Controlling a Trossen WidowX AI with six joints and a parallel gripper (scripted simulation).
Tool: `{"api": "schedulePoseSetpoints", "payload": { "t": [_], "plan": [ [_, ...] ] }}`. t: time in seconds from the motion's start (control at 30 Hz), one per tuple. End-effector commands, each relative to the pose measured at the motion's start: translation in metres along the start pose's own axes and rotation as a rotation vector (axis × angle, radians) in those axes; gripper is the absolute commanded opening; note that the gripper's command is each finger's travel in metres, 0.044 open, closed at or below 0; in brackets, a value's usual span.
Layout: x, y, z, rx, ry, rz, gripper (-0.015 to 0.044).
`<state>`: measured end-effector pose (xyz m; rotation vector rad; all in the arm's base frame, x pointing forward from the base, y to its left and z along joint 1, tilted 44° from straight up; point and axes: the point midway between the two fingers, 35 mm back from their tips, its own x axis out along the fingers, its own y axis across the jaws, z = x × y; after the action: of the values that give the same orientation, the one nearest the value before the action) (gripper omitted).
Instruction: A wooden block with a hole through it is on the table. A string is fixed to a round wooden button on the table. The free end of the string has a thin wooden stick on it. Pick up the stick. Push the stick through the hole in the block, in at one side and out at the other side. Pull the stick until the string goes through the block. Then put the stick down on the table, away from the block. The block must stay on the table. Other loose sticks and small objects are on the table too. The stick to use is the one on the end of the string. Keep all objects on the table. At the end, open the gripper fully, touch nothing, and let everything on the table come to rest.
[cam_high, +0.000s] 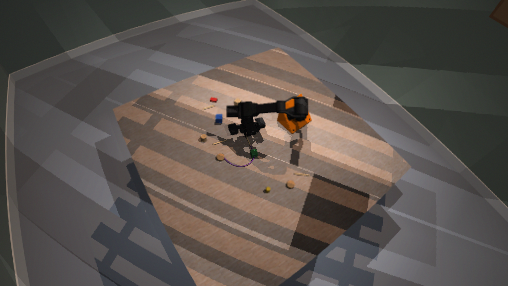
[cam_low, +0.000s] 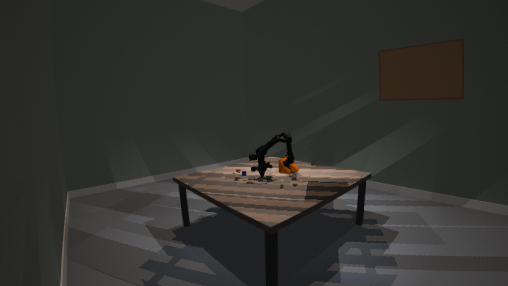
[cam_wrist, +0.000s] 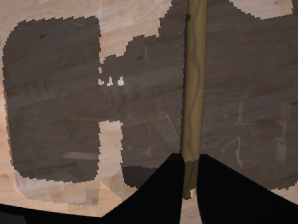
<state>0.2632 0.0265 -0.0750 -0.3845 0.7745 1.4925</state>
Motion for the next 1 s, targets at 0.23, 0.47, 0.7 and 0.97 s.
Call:
{"api": "schedulePoseSetpoints", "payload": {
  "t": [0.23, 0.47, 0.7, 0.97],
  "plan": [
    [-0.039, -0.003, 0.002, 0.003, 0.005, -0.001, 0.021],
    [-0.081, 0.001, 0.006, 0.005, 0.004, 0.002, 0.021],
    [-0.075, 0.002, 0.006, 0.014, -0.001, 0.006, 0.0263],
    [-0.103, 0.002, 0.008, 0.014, 0.0, 0.007, 0.044]
  ]
}}
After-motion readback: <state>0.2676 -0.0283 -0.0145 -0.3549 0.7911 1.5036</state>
